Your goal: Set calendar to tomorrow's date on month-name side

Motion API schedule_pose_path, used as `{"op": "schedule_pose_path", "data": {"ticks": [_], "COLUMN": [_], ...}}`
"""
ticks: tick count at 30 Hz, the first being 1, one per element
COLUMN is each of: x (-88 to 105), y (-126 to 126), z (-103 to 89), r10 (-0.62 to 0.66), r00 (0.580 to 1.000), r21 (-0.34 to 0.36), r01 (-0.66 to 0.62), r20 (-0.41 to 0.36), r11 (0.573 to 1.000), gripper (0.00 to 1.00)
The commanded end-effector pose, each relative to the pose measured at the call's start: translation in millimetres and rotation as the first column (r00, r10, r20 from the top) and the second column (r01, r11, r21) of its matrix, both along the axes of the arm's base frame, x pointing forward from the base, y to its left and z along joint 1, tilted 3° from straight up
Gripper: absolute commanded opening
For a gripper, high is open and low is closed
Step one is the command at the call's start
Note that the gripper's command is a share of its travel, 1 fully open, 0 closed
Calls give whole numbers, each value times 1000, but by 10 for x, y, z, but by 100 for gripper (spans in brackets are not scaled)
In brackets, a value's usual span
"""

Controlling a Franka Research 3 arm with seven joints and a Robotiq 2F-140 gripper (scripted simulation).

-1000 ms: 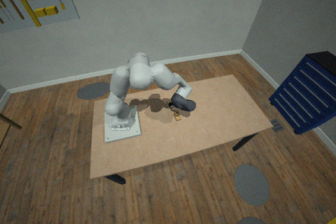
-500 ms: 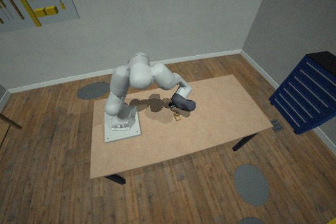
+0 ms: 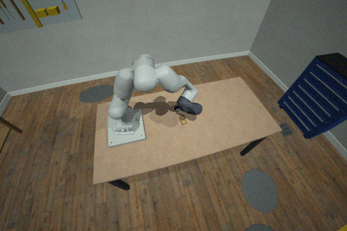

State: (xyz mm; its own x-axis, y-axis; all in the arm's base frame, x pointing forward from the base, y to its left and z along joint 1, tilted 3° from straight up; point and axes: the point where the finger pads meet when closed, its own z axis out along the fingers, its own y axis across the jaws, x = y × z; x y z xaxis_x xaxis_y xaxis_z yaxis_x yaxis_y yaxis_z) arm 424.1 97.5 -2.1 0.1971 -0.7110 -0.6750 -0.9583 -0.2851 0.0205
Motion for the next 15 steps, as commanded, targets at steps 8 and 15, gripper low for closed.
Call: {"op": "schedule_pose_path", "data": {"ticks": [8, 15], "x": [17, 17], "y": [1, 1], "z": [-5, -23], "r10": [-3, -3], "r00": [1000, 1000], "r21": [2, 2], "r01": [3, 3], "r20": [4, 4], "r11": [1000, 1000], "gripper": [17, 17]}}
